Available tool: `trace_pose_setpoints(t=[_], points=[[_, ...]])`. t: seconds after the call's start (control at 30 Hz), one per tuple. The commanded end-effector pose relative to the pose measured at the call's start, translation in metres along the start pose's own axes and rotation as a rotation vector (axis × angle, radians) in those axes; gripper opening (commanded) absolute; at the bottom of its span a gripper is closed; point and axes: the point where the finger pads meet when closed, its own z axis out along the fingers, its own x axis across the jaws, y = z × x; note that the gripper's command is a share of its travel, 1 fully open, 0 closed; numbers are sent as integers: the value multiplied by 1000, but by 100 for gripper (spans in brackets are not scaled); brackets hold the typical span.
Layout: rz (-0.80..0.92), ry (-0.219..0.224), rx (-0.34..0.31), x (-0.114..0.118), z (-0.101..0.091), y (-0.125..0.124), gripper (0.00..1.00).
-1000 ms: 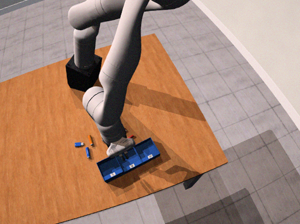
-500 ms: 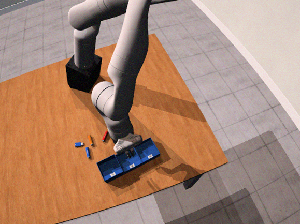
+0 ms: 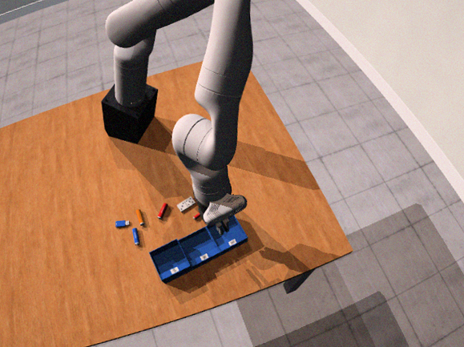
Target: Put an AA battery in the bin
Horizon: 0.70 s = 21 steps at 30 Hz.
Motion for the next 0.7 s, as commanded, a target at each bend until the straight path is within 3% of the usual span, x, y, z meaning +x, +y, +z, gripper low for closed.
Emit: trace_pose_setpoints(t=[0.0, 0.67], points=[[-8, -3, 3, -4, -1, -1, 31], [-8, -3, 3, -4, 41, -2, 31]])
